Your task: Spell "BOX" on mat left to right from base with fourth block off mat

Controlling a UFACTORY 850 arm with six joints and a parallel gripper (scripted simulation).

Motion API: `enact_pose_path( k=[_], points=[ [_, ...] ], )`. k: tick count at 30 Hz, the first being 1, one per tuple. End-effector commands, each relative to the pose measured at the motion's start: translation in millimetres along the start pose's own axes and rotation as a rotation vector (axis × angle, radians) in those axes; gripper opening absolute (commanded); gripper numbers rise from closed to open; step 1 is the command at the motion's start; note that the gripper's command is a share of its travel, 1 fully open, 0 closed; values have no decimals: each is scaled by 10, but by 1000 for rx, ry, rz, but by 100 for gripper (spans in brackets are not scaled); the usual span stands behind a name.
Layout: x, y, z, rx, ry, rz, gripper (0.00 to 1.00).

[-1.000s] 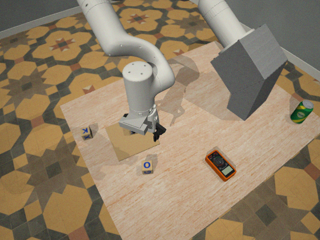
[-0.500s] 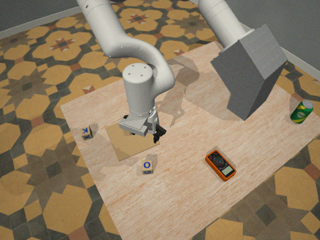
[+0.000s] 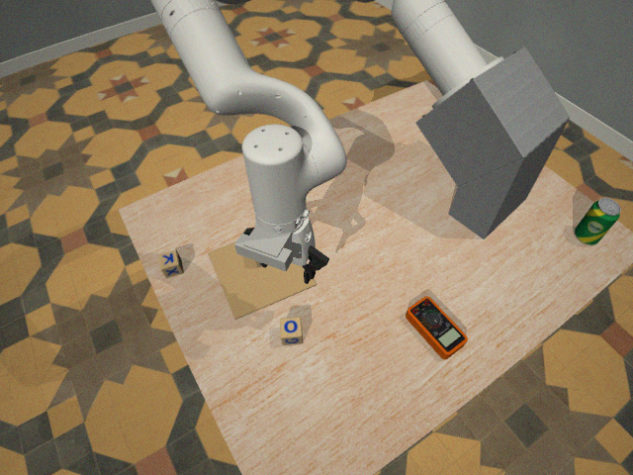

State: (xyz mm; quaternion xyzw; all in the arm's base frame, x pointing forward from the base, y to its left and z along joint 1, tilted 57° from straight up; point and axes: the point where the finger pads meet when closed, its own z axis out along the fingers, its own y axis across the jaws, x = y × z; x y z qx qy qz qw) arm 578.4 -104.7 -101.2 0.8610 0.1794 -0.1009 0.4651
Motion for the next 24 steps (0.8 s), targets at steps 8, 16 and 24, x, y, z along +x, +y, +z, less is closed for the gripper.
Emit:
enact_pose_path(
  k=[8,16,24],
  points=[
    [7,2,-8,0,1,1,100],
    [1,12,-9,0,1,1,100],
    [-555,759,-30,-1,1,1,100]
  ],
)
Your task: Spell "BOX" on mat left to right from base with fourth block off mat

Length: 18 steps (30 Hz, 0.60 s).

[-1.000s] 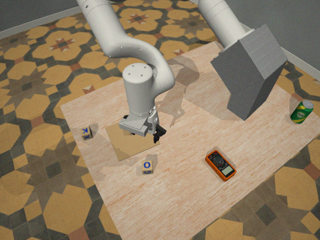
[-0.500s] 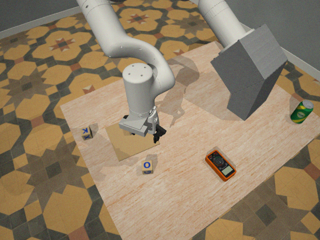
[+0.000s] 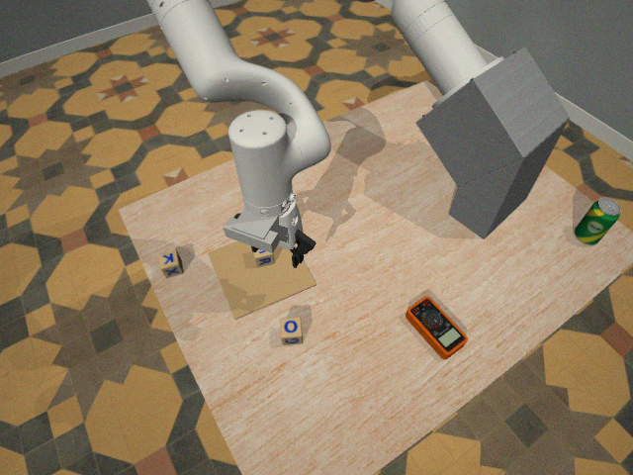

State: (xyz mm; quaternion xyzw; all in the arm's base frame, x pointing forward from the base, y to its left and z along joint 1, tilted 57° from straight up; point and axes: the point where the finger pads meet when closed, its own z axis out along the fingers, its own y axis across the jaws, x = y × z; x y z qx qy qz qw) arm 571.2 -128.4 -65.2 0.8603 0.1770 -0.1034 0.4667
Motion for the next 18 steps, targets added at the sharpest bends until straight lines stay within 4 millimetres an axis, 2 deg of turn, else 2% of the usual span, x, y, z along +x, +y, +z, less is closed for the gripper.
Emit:
enact_pose_path(
  k=[1,9,13,18],
  points=[
    [-377,460,-29,1,9,-1,100],
    [-962,952,-34,1,9,-1,100],
    [-1229,1121,-37,2,9,-1,100],
    [-1238,1126,-38,2,9,-1,100]
  ],
)
